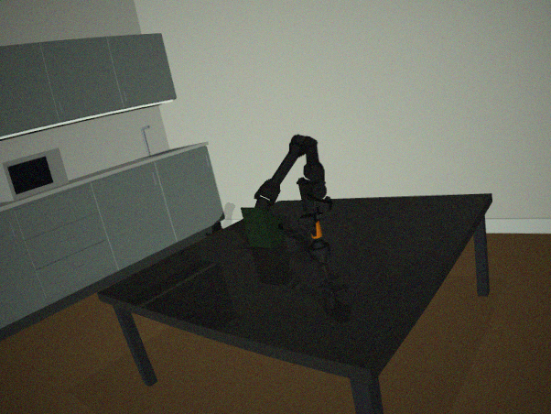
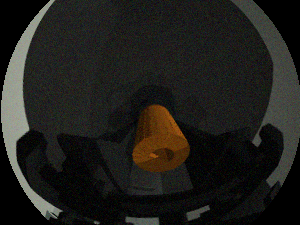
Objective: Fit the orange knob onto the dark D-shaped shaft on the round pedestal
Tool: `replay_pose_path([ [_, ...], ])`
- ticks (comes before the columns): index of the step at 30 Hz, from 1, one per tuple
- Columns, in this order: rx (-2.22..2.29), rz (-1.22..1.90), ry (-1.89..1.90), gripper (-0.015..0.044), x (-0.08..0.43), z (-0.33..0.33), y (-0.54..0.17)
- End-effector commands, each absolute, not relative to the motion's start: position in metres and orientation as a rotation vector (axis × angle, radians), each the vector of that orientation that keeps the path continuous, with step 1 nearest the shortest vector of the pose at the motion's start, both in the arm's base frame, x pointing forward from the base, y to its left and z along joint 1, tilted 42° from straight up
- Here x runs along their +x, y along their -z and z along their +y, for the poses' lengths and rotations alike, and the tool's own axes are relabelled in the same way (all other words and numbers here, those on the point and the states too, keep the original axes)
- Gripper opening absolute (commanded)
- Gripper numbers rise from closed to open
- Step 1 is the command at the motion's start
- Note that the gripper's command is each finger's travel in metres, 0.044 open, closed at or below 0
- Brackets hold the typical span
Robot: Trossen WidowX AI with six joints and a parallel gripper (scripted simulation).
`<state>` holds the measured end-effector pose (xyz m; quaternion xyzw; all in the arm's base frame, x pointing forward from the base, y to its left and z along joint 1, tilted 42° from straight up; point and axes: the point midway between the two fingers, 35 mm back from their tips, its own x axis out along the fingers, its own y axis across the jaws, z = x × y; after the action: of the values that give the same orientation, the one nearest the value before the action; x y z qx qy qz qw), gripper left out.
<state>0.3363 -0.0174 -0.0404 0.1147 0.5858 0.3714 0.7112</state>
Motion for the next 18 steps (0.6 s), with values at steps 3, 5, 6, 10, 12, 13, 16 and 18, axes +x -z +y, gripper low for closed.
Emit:
replay_pose_path([
  [3, 0.256, 1.297, -0.823, 0.0, 0.3355, -0.0176, 0.0414],
  [5, 0.256, 1.297, -0.823, 0.0, 0.3355, -0.0176, 0.0414],
  [6, 0.256, 1.297, -0.823, 0.0, 0.335, -0.0184, 0.0406],
  [10, 0.256, 1.297, -0.823, 0.0, 0.3336, -0.0203, 0.0379],
  [12, 0.249, 1.293, -0.829, 0.0, 0.334, -0.0207, 0.0374],
  [13, 0.235, 1.285, -0.84, 0.0, 0.3341, -0.0208, 0.0373],
  [16, 0.156, 1.24, -0.901, 0.0, 0.3344, -0.0211, 0.037],
  [18, 0.098, 1.205, -0.945, 0.0, 0.3354, -0.0213, 0.0372],
])
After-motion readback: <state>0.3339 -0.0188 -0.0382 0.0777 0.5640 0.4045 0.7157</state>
